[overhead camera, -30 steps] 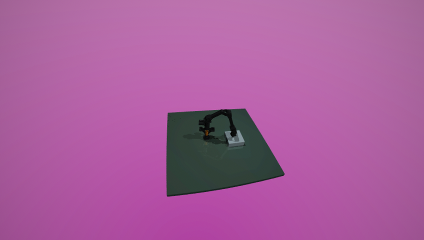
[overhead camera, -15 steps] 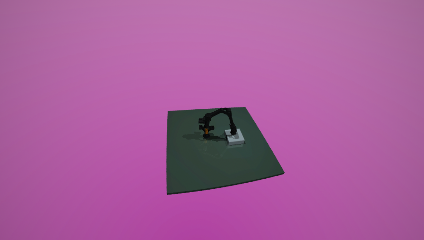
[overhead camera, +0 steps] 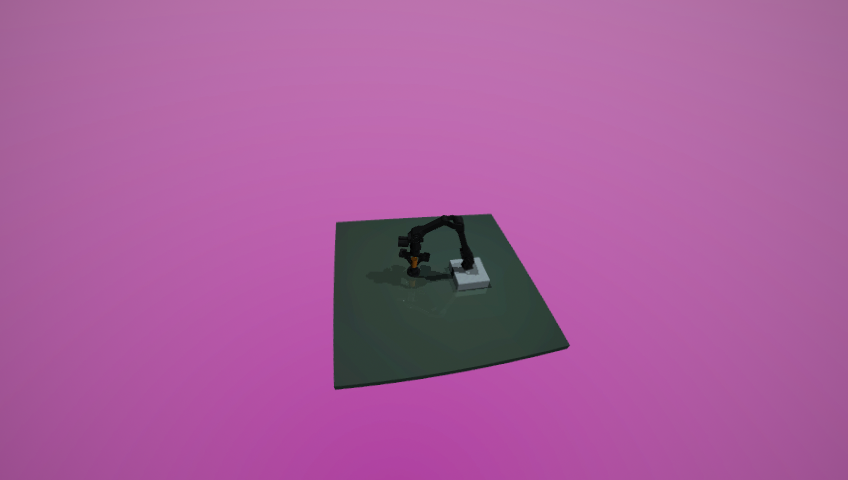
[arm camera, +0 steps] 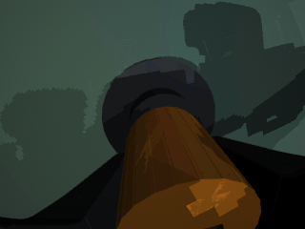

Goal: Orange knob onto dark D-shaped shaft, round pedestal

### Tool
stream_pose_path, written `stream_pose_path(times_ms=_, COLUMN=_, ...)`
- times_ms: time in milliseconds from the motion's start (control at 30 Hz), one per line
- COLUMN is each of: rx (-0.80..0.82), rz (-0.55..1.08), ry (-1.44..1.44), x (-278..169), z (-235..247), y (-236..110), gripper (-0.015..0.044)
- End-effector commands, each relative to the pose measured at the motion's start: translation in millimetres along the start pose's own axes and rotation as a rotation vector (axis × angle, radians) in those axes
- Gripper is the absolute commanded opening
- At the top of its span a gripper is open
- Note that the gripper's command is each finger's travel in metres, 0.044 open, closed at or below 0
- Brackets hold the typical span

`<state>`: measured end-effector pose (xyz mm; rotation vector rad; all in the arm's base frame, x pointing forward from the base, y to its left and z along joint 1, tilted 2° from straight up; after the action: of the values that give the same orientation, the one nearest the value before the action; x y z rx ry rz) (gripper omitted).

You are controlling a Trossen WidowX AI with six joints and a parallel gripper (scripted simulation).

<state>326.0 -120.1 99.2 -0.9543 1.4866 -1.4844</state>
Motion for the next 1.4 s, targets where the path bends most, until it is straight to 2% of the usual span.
stream_pose_path(times_ms=0, rx=0.010, rz=-0.003, ry=0.028, x=0.5, z=-2.3, y=-3.4, gripper=0.0000)
stream_pose_path(times_ms=500, rx=0.010, rz=-0.003, ry=0.036, x=0.4, z=-1.0, y=-2.4, gripper=0.0000)
stream_pose_path(times_ms=733, rx=0.011, rz=-0.002, ry=0.237, x=0.2, z=1.2, y=-3.4, gripper=0.0000)
stream_pose_path(times_ms=1367, rx=0.011, rz=-0.002, ry=0.237, x=0.0, z=5.6, y=-0.5, gripper=0.0000)
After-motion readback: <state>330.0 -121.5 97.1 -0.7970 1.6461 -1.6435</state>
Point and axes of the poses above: the point midway between the two fingers, 35 mm back from their tips, its own y axis out along the fingers, its own z axis across the jaws, x = y × z, the point moved 5 cm from there along -y, back along the fingers, and after that the axes turned 10 degrees about -y, right-handed, at the moved point
